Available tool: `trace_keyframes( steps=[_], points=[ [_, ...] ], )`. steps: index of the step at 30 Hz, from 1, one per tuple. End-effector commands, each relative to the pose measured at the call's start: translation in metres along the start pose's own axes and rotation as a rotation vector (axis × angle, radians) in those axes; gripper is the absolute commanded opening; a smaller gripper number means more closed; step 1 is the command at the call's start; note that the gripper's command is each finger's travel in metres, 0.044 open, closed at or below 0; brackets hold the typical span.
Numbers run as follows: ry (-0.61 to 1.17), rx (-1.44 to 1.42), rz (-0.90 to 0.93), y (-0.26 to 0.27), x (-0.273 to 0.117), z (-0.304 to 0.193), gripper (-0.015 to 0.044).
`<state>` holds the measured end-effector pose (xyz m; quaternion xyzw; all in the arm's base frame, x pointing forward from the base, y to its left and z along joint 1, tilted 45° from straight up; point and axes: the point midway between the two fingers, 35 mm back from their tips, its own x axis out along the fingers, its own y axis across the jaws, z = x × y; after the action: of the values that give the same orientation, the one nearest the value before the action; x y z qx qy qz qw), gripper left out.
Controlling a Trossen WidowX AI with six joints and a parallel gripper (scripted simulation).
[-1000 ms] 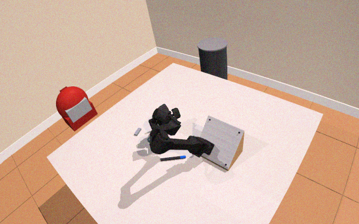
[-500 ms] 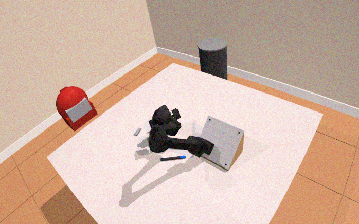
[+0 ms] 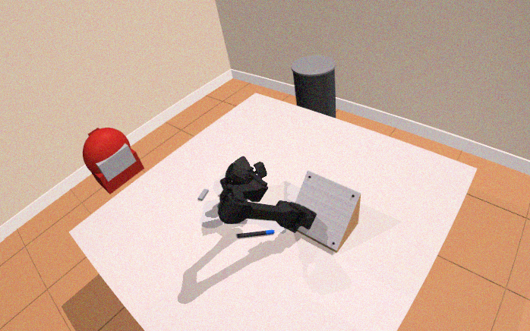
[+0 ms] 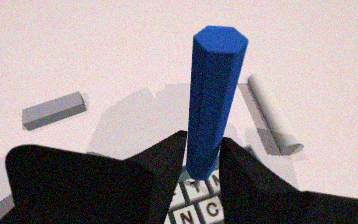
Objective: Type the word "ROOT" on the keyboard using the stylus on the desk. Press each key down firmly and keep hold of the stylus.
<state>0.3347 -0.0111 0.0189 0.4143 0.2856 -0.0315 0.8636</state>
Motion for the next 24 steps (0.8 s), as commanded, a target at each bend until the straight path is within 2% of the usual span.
trace_keyframes(
  steps=[1, 18, 24],
  points=[
    [-0.003, 0.005, -0.006, -0.002, 0.001, -0.002, 0.0081],
    [-0.003, 0.005, -0.006, -0.002, 0.001, -0.003, 0.0081],
    [-0.003, 0.005, -0.007, -0.001, -0.006, 0.013, 0.0081]
  ],
)
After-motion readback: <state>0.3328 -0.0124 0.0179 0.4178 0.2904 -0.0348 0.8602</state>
